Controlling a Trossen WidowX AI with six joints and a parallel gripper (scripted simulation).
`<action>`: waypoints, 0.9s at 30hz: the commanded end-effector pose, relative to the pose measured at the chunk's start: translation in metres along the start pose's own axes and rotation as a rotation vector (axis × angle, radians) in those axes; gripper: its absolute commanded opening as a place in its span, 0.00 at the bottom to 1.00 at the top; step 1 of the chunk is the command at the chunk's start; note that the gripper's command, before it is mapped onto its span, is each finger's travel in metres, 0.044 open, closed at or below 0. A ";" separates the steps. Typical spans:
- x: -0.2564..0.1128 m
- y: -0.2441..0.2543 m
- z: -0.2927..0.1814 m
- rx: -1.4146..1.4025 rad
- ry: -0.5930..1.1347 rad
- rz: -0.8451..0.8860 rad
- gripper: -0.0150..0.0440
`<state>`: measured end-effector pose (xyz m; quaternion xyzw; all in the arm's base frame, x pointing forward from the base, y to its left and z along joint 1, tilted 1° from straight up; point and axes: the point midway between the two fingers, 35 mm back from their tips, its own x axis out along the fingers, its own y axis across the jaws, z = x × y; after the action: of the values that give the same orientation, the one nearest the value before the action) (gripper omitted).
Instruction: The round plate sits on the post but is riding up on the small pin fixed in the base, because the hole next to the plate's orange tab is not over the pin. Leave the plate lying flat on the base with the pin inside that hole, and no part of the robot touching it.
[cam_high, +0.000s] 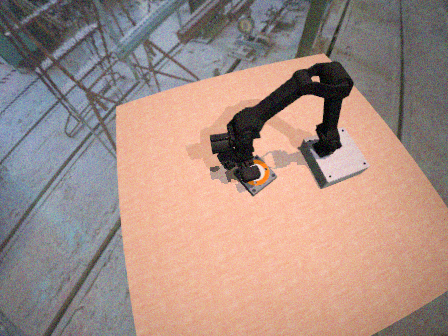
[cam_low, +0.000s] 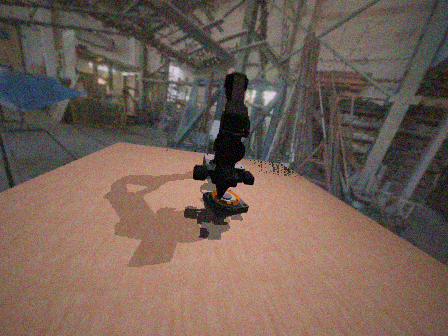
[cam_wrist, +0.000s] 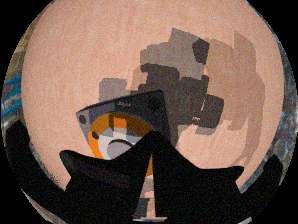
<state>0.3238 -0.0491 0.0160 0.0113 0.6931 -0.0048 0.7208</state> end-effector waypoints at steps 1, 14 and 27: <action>0.001 -0.004 -0.005 -0.004 0.006 -0.004 0.25; -0.011 -0.009 -0.009 -0.004 0.006 -0.004 0.25; -0.038 -0.007 -0.011 0.001 0.003 -0.001 0.25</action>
<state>0.3117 -0.0559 0.0544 0.0110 0.6937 -0.0055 0.7201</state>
